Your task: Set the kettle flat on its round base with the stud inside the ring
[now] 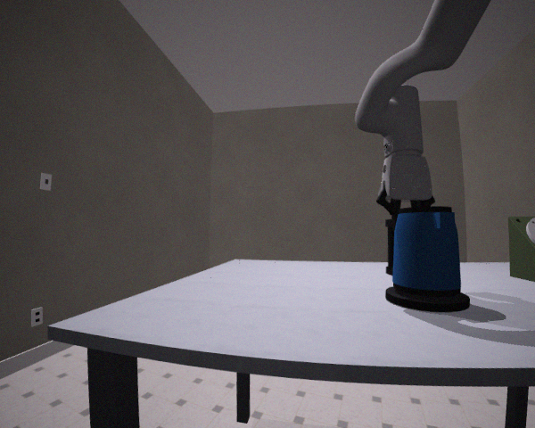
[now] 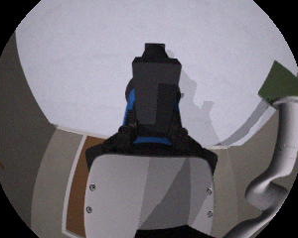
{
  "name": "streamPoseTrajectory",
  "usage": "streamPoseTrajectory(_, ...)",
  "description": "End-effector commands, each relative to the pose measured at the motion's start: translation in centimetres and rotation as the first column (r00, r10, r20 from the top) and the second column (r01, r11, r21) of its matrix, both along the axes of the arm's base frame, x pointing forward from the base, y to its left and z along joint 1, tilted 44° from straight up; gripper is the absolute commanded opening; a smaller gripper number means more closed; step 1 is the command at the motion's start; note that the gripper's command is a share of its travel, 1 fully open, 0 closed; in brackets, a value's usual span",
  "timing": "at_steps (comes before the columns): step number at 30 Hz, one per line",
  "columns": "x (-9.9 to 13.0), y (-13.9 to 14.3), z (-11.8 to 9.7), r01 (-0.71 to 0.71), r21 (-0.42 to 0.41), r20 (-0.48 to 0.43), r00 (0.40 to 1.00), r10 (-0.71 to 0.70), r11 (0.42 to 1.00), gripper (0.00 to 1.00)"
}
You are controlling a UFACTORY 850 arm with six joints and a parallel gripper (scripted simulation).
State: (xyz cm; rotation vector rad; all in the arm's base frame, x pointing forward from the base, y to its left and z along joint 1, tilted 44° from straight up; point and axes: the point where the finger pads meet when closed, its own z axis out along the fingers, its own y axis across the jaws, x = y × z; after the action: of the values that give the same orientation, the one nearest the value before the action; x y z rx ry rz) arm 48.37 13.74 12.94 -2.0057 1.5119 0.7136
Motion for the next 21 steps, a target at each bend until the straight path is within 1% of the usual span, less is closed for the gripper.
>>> streamPoseTrajectory(1, 0.08, -0.02, 0.04, 0.001, 0.000, 0.002, 1.000, -0.001, 1.000, 0.00)
streamPoseTrajectory(21, 0.05, 0.16, -0.16, 0.001, 0.000, 0.002, 1.000, -0.001, 1.000, 0.00)
